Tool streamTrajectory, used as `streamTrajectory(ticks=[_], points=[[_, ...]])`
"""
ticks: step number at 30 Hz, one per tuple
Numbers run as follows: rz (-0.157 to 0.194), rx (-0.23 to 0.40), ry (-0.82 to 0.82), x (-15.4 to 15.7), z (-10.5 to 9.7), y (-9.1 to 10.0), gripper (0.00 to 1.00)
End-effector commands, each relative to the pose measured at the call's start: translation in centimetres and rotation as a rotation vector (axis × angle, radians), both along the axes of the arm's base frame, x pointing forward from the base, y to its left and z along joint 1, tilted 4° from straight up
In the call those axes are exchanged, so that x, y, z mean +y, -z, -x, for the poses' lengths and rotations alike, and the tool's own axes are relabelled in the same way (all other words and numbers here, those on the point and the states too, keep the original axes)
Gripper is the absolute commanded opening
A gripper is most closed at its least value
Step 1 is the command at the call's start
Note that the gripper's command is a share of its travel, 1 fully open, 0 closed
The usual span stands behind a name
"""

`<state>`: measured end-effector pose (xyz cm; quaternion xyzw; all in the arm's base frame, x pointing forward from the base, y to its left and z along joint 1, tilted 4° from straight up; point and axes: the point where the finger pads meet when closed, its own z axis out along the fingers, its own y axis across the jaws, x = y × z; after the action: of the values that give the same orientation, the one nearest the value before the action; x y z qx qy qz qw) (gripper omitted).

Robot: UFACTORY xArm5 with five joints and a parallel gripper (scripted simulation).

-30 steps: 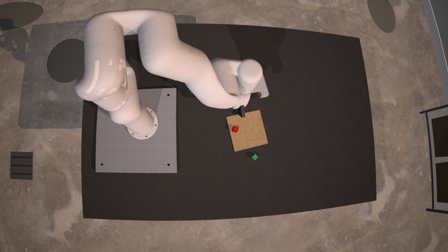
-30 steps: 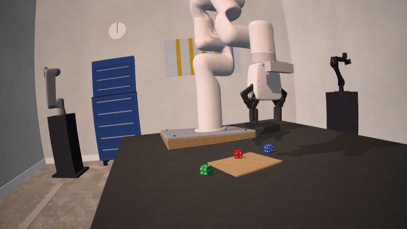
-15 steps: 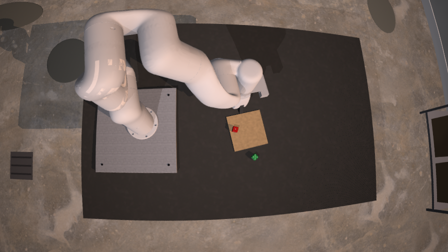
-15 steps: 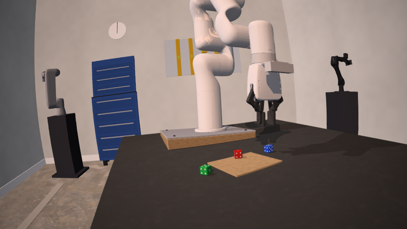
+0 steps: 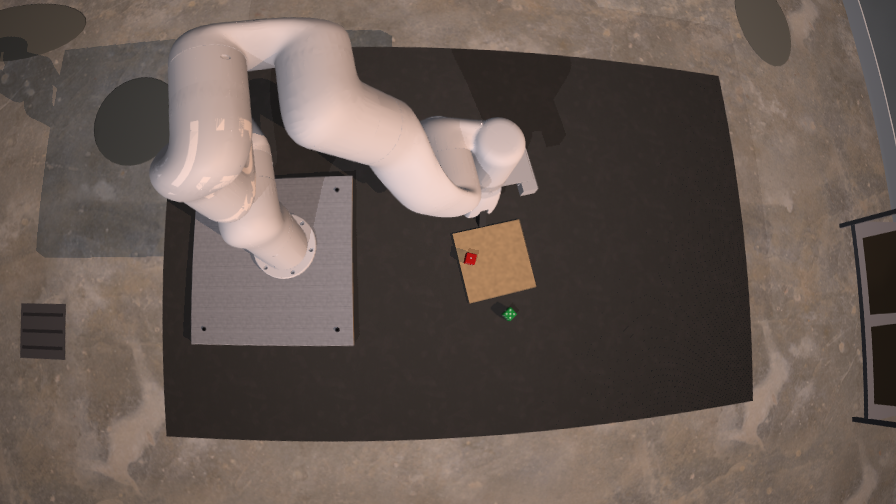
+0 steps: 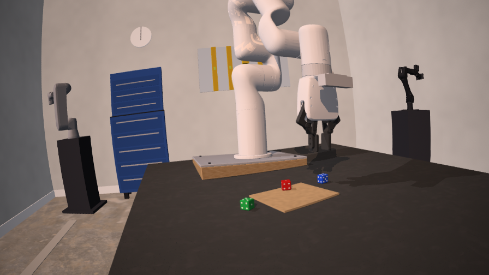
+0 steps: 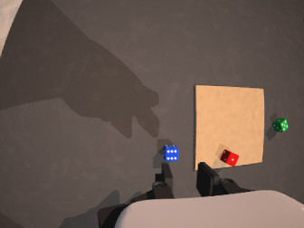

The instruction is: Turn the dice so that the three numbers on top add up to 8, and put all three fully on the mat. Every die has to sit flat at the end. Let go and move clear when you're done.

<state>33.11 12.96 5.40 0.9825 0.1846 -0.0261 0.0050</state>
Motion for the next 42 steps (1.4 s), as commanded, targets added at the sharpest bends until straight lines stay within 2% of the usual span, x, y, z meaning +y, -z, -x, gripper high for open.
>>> streamTrajectory(ticks=[1, 19, 30, 42], points=[[-0.001, -0.003, 0.000, 0.0, -0.1, -0.1, 0.36], [-0.001, -0.003, 0.000, 0.1, -0.1, 0.3, 0.36], [-0.001, -0.003, 0.000, 0.1, 0.0, 1.3, 0.36], [-0.001, -0.004, 0.000, 0.2, 0.1, 3.1, 0.36]])
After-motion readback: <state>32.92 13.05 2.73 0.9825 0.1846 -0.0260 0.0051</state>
